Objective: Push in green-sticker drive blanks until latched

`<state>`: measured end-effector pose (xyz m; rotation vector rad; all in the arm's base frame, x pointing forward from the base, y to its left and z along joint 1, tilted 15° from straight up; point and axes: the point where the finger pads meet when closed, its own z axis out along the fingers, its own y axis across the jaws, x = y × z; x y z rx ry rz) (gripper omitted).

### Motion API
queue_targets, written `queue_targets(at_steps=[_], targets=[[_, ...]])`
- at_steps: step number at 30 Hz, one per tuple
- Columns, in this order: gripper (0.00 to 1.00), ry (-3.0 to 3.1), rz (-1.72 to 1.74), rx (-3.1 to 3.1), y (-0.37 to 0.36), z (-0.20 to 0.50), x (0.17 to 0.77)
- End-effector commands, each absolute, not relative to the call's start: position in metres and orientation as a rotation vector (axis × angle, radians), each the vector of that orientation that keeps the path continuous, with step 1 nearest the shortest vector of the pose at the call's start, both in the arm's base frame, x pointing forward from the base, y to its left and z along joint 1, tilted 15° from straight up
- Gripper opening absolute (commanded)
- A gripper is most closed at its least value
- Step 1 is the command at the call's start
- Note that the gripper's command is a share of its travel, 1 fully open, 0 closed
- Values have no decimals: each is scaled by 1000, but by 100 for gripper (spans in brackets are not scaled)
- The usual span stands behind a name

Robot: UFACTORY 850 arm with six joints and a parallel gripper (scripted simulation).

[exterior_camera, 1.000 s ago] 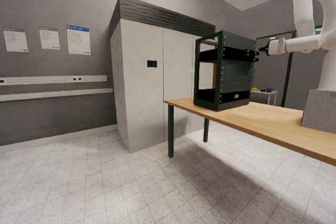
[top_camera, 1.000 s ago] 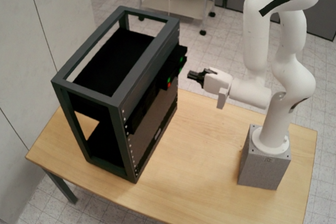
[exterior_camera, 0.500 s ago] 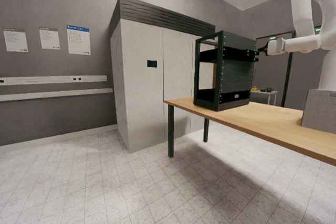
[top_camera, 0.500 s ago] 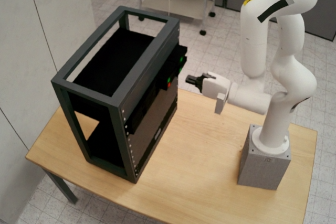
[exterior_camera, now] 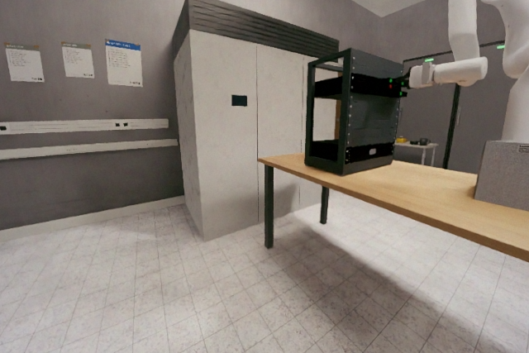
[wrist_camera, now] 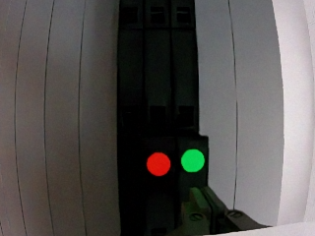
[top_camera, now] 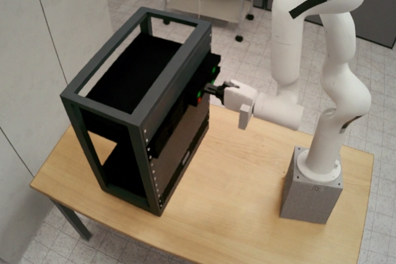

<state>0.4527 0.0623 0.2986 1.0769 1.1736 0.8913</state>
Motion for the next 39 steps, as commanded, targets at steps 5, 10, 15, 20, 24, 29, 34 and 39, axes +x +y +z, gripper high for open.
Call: queue_targets(at_steps=[5,10,15,20,24,29,34,39], targets=[[0,1174,893,1076,62,299,456],[0,1174,893,1076,62,299,456],[0,1174,893,1076,61,299,461],[0,1174,893,1076,61,299,465],[0,1174,893,1076,61,299,466],[0,1174,893,1076,61,299,466],[0,1174,893,1076,60,299,468],[0,1174,893,1076,59,299,475]])
